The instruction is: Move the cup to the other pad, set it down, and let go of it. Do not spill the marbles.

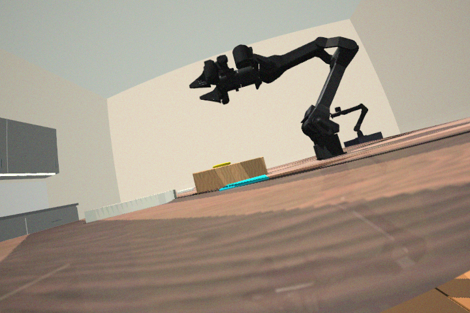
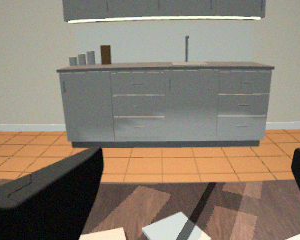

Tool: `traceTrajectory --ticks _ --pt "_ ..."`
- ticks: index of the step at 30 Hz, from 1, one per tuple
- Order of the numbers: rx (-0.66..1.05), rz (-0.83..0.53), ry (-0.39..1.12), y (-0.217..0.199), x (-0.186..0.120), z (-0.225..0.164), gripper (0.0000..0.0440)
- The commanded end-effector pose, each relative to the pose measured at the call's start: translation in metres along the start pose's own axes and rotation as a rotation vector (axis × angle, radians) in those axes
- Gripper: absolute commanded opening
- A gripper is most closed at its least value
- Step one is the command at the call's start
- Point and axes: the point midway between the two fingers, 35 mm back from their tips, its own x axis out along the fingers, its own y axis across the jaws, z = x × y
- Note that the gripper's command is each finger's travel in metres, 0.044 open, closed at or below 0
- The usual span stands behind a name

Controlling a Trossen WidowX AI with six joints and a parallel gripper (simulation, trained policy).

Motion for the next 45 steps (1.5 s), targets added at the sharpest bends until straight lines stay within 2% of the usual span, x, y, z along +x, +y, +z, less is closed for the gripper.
traceTrajectory --ticks 1,12,14,18,24,26,45 --pt "0.003 -0.002 0.007 0.000 0.001 -0.001 0.0374" --pt "0.047 -0.004 0.130 0.006 0.009 -0.016 0.0085" --pt "0.056 -0.001 0.160 0.008 0.011 -0.019 0.0050" --pt "0.076 0.011 0.218 0.013 0.015 -0.025 0.0054" --pt "0.110 0.024 0.304 0.021 0.022 -0.032 0.0119" --pt "0.121 0.027 0.333 0.023 0.023 -0.034 0.0128" --pt "0.207 0.006 0.633 0.040 0.036 -0.059 0.0106"
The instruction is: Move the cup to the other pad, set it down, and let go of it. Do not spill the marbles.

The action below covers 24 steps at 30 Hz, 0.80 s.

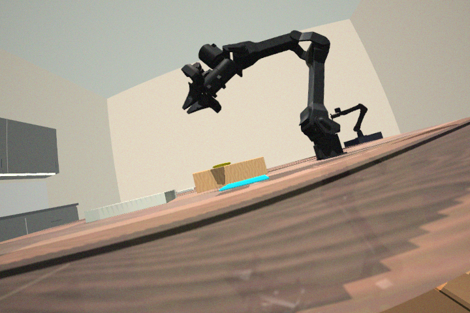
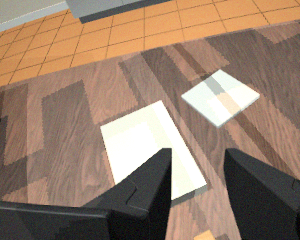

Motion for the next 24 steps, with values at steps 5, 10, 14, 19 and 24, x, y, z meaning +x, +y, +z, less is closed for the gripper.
traceTrajectory --ticks 5,10,14,19,24 --pt "0.033 -0.033 0.128 0.002 0.009 -0.008 0.0113" --pt "0.040 -0.056 0.206 0.002 0.014 -0.014 0.0122" --pt "0.042 -0.076 0.268 0.001 0.017 -0.020 0.0128" --pt "0.038 -0.103 0.346 -0.002 0.021 -0.027 0.0132" --pt "0.029 -0.130 0.422 -0.006 0.024 -0.034 0.0135"
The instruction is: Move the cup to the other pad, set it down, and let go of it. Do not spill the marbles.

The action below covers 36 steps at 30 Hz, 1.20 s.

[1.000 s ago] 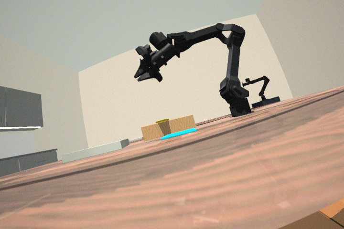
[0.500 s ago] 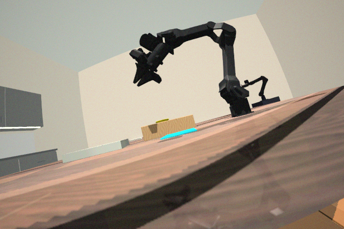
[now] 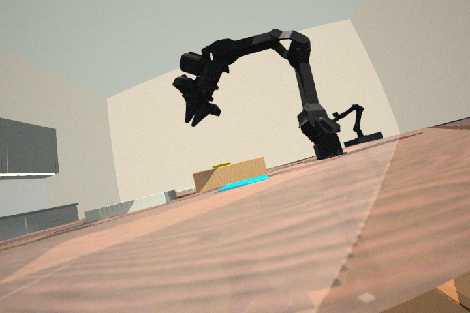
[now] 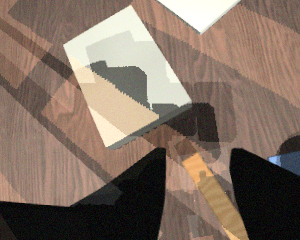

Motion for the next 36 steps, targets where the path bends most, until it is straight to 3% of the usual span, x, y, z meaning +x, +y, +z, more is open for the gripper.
traceTrajectory --ticks 1,36 --pt "-0.004 -0.031 0.062 -0.004 0.004 -0.003 0.0136" --pt "-0.152 -0.199 0.553 -0.075 0.041 -0.039 0.0140"
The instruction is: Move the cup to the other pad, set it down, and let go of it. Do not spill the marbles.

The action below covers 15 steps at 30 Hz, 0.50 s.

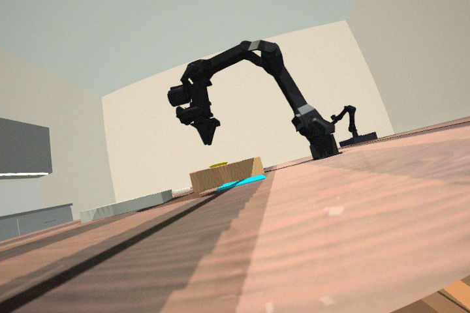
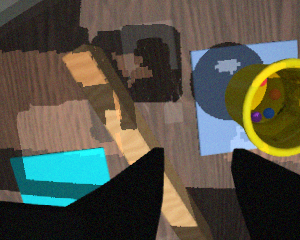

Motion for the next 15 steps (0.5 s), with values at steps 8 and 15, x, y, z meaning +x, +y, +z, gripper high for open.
traceTrajectory --ticks 8,15 --pt "-0.046 -0.029 0.091 -0.025 0.026 -0.002 0.0149" --pt "-0.074 -0.032 0.127 -0.037 0.048 -0.004 0.0160"
